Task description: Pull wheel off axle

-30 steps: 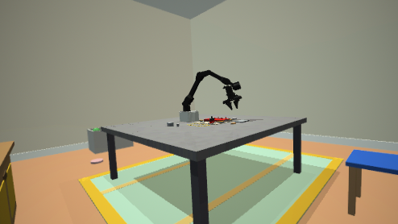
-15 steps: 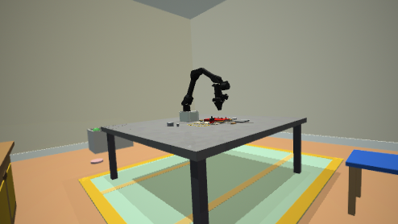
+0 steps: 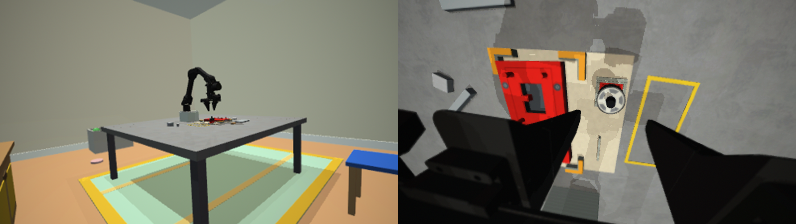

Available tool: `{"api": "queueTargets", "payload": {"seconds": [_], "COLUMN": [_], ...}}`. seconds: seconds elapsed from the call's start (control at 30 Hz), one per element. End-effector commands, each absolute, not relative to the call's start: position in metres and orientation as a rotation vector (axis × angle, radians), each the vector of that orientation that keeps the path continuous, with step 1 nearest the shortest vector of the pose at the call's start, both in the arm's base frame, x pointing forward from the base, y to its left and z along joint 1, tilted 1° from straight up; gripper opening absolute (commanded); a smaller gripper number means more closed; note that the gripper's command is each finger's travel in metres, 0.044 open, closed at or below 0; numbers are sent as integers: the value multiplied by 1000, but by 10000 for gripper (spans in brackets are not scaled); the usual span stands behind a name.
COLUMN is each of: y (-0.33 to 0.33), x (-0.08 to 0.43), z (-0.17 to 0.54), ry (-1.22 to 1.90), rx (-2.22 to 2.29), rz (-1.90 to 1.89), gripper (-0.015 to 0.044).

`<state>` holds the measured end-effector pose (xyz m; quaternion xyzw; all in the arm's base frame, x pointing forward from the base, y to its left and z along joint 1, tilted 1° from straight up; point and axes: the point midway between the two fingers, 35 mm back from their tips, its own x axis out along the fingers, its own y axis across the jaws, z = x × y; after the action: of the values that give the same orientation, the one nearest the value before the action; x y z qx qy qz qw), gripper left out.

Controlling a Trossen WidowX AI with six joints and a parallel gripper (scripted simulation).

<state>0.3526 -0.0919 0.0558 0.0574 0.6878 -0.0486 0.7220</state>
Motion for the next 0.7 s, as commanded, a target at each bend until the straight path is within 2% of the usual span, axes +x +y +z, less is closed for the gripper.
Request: {"api": "queueTargets", "payload": {"seconds": [0.0,0.2,0.33,0.43,0.67], "y": [-91,-90,-90,-90,-90], "x": [353,355,355,352,352], "z": [36,-9,-13,-12,-12], "ry": [1530,1530,1530,1545,1545], "rx": [136,136,136,133,133], "rz": [-106,-106,-106,-106,-106], "gripper": [300,300,300,221,175]}}
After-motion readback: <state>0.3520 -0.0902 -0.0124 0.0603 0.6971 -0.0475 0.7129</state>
